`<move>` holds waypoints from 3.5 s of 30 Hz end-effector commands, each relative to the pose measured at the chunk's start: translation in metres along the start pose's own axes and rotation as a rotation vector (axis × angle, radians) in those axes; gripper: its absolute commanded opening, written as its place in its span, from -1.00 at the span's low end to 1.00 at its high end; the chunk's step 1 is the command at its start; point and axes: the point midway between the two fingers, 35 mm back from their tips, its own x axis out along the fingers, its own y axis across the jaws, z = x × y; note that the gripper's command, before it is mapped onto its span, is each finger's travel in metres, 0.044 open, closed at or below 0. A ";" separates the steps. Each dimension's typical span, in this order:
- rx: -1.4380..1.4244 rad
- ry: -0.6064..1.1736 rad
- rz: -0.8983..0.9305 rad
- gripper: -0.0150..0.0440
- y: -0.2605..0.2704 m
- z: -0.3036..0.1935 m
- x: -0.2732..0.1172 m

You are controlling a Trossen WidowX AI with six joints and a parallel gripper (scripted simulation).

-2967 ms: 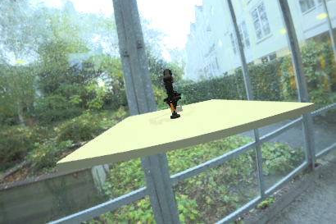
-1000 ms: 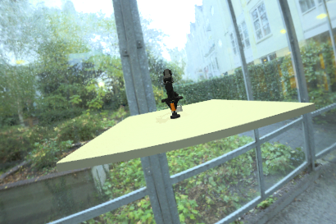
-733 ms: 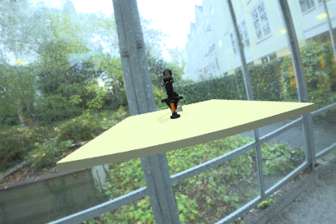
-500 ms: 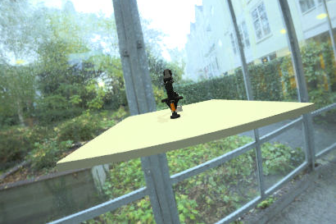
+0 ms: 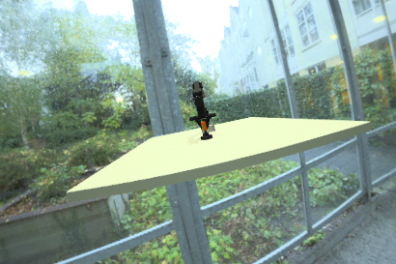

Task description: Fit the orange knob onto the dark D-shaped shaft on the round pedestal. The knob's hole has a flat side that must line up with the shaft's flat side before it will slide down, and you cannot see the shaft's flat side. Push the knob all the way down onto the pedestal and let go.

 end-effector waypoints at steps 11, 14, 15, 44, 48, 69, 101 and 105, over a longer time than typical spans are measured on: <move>-0.010 0.005 0.000 -0.49 -0.001 -0.005 -0.002; -0.010 0.005 0.000 -0.49 -0.002 -0.006 -0.003; -0.010 0.005 0.000 -0.49 -0.002 -0.006 -0.001; -0.019 0.005 0.000 -0.49 0.000 0.000 -0.002; -0.135 0.005 0.000 -0.49 0.000 0.000 -0.002; -0.219 0.005 0.000 -0.49 -0.002 -0.005 0.002; 0.444 0.005 -0.001 -0.49 0.000 -0.002 0.000; 0.723 0.005 -0.002 -0.49 -0.001 -0.004 0.000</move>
